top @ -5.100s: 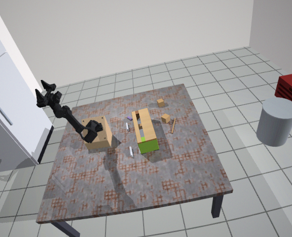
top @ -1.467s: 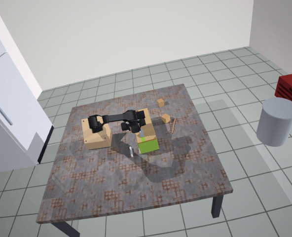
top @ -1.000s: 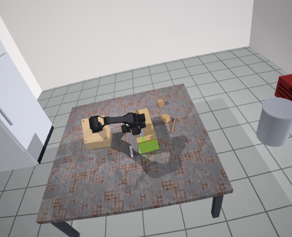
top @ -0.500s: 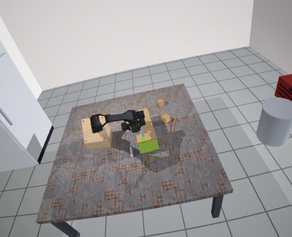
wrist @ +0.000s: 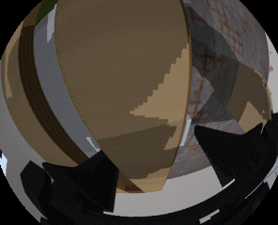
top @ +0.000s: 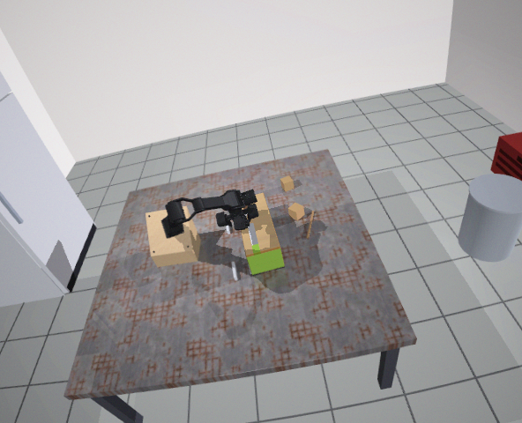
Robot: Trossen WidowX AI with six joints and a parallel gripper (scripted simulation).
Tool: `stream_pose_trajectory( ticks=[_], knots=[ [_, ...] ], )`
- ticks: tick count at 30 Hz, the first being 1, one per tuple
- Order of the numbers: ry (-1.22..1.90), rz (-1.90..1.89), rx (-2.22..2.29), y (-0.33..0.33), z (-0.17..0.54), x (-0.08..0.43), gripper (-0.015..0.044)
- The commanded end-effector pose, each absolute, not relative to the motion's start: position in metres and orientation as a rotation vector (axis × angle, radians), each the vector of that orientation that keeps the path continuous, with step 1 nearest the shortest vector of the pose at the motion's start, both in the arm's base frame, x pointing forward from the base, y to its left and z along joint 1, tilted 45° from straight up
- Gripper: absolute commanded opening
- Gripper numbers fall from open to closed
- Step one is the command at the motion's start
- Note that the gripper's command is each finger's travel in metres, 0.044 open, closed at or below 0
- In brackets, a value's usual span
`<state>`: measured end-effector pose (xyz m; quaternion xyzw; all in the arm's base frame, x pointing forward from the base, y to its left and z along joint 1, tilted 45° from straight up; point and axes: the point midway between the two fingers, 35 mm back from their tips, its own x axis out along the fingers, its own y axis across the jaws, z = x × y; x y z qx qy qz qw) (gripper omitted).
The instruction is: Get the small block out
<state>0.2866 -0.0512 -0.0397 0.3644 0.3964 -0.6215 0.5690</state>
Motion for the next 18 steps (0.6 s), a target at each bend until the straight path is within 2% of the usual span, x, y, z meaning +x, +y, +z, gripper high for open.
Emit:
stream_pose_trajectory(
  ticks=[1,18],
  knots=[
    [0.940,-1.463,0.857,-0.043,-0.051,0.285,0.0400],
    [0.942,-1.462,0.860,-0.006,-0.086,0.283,0.0400]
  ],
)
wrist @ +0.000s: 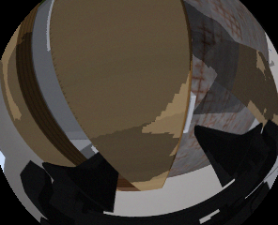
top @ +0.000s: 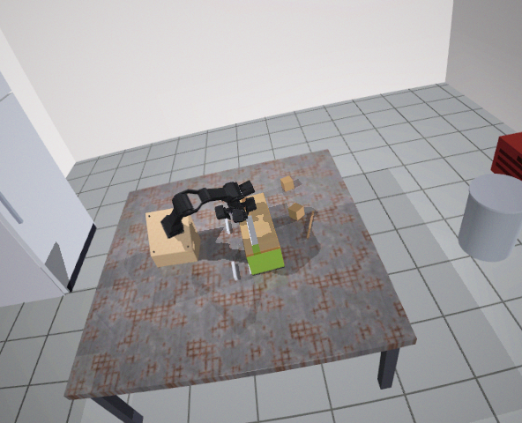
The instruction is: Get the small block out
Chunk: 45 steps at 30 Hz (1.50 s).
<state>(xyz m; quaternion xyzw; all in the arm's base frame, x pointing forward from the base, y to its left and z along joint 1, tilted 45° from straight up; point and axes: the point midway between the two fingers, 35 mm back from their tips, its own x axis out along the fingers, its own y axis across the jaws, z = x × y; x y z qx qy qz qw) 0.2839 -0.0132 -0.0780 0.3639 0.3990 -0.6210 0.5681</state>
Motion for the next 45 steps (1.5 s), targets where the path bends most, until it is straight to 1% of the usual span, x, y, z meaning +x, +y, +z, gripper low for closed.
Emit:
stream_pose_trajectory(
  ticks=[1,8,15,20,22,24,25,30,35,40,45],
  knots=[
    [0.942,-1.462,0.860,-0.004,-0.088,0.283,0.0400],
    [0.942,-1.462,0.860,0.000,-0.088,0.283,0.0400],
    [0.944,-1.458,0.853,0.041,-0.044,0.289,0.0400],
    [0.940,-1.442,0.851,0.041,-0.046,0.291,0.0400],
    [0.980,-1.397,0.795,0.042,-0.047,0.290,0.0348],
    [1.083,-1.271,0.638,0.046,-0.048,0.289,0.0295],
    [1.134,-1.201,0.551,0.048,-0.049,0.288,0.0285],
    [1.344,-0.849,0.101,0.055,-0.053,0.282,0.0285],
    [1.487,-0.481,-0.361,0.061,-0.056,0.276,0.0285],
    [1.562,-0.111,-0.814,0.067,-0.059,0.271,0.0285],
    [1.577,0.120,-1.095,0.071,-0.061,0.267,0.0285]
  ],
)
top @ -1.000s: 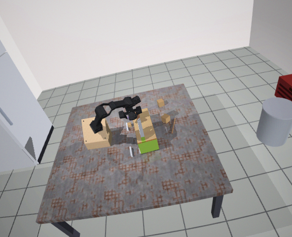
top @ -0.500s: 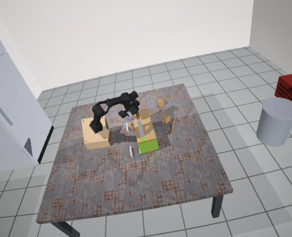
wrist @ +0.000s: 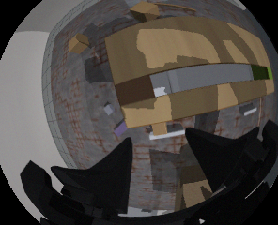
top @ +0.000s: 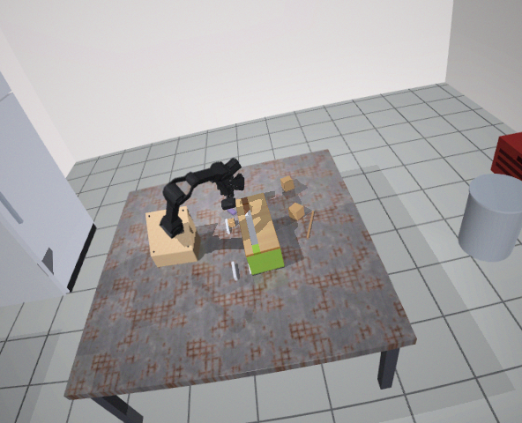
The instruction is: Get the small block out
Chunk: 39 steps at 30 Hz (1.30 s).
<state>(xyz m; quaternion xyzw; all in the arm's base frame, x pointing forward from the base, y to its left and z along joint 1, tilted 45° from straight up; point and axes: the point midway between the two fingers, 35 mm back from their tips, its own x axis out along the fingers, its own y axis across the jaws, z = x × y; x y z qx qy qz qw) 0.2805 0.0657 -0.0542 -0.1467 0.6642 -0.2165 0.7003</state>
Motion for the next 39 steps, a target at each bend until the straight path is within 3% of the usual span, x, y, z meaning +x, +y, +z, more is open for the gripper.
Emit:
stream_pose_trajectory(
  ticks=[1,21,39],
  knots=[
    [1.578,0.167,-1.149,0.071,-0.061,0.266,0.0285],
    [1.391,1.157,-2.216,0.083,-0.065,0.252,0.0285],
    [0.819,2.162,-2.974,0.092,-0.067,0.241,0.0285]
  ],
)
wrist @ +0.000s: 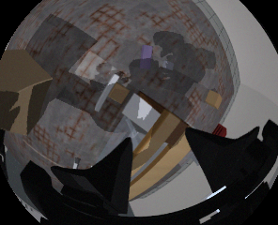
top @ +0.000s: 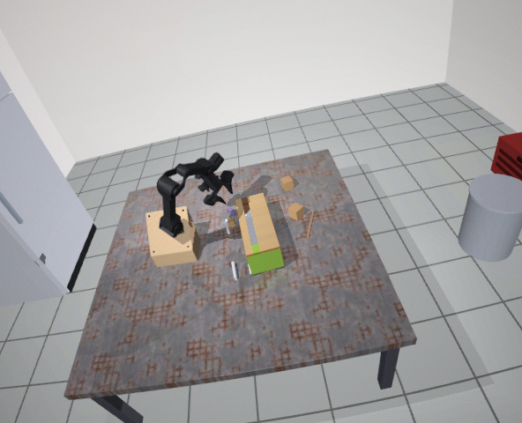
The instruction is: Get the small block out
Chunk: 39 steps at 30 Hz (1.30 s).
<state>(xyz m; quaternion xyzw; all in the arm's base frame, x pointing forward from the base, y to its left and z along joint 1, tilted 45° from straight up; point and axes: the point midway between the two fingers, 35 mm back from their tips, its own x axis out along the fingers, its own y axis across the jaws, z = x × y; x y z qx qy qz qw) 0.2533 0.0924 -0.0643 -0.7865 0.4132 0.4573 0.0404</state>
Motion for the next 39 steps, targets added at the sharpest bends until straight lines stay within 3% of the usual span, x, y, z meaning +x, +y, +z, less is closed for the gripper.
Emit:
stream_pose_trajectory(
  ticks=[1,19,26,39],
  knots=[
    [0.812,2.171,-2.979,0.092,-0.067,0.241,0.0285],
    [0.812,2.171,-2.979,0.090,-0.069,0.241,0.0285],
    [0.817,2.170,-2.981,0.027,-0.133,0.232,0.0285],
    [0.816,2.171,-2.980,0.018,-0.142,0.232,0.0285]
  ],
)
